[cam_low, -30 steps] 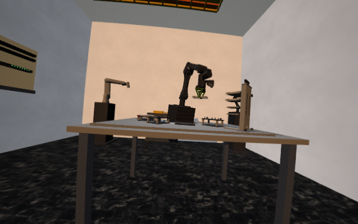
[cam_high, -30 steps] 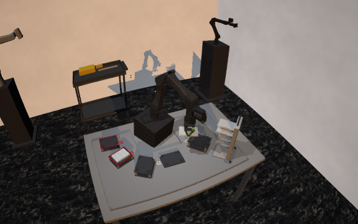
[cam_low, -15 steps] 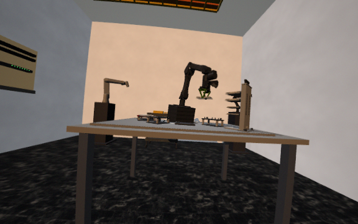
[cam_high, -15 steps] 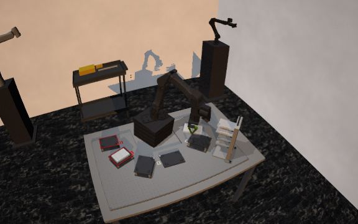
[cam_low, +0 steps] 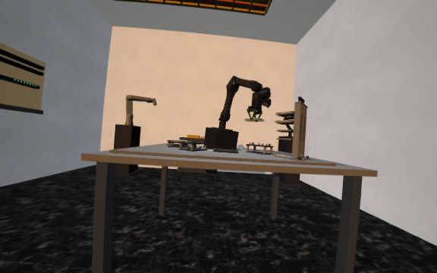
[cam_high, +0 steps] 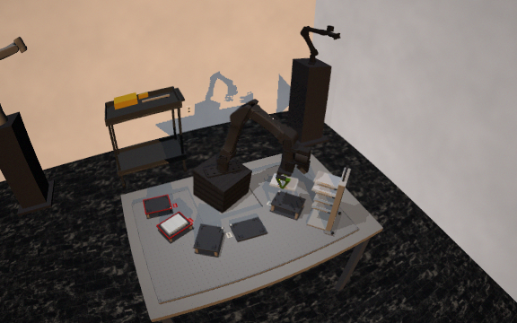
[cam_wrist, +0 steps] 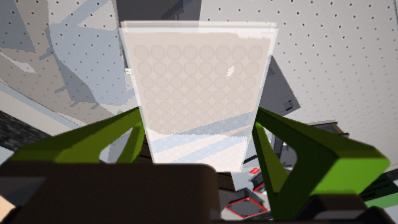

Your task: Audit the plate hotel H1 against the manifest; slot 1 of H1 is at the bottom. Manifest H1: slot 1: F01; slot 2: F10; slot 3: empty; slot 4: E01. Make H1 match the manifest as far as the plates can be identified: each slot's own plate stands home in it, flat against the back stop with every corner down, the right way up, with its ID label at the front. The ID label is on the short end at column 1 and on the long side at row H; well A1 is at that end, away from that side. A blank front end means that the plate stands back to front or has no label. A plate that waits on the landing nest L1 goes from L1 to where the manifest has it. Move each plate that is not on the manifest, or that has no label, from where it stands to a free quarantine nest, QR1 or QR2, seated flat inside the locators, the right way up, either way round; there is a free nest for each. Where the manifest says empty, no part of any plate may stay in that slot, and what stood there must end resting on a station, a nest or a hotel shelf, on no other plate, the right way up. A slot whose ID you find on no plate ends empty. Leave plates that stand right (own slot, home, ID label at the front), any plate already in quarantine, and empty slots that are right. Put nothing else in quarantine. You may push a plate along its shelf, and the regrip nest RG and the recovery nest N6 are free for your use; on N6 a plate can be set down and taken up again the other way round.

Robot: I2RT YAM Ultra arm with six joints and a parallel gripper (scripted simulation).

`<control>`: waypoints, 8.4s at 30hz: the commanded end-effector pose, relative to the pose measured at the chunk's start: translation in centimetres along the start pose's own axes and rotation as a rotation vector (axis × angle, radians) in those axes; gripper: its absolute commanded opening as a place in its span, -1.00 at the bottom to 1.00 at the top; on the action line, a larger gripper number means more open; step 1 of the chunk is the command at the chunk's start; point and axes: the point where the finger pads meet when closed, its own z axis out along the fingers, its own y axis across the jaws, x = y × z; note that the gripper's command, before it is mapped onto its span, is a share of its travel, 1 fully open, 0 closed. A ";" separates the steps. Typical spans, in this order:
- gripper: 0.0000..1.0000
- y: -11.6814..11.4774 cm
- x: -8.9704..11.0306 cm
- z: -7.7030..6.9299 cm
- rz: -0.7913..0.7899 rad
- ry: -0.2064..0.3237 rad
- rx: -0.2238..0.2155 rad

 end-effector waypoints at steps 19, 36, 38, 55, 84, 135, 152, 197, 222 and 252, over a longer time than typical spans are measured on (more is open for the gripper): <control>0.72 5.9 -2.8 -1.0 0.138 -0.034 -0.002; 0.72 6.2 -3.1 0.9 0.138 -0.034 -0.002; 0.72 6.2 -3.2 1.4 0.138 -0.034 -0.002; 0.72 6.2 -3.7 5.4 0.138 -0.034 -0.002; 0.72 6.2 -4.0 9.8 0.138 -0.034 -0.001; 0.72 6.2 -3.8 11.7 0.138 -0.034 -0.001; 0.72 6.2 -3.8 12.7 0.138 -0.034 -0.001; 0.72 6.2 -3.9 15.4 0.138 -0.033 -0.001; 1.00 6.2 -3.9 16.7 0.138 -0.033 -0.001; 1.00 6.2 -3.7 12.0 0.138 -0.034 -0.001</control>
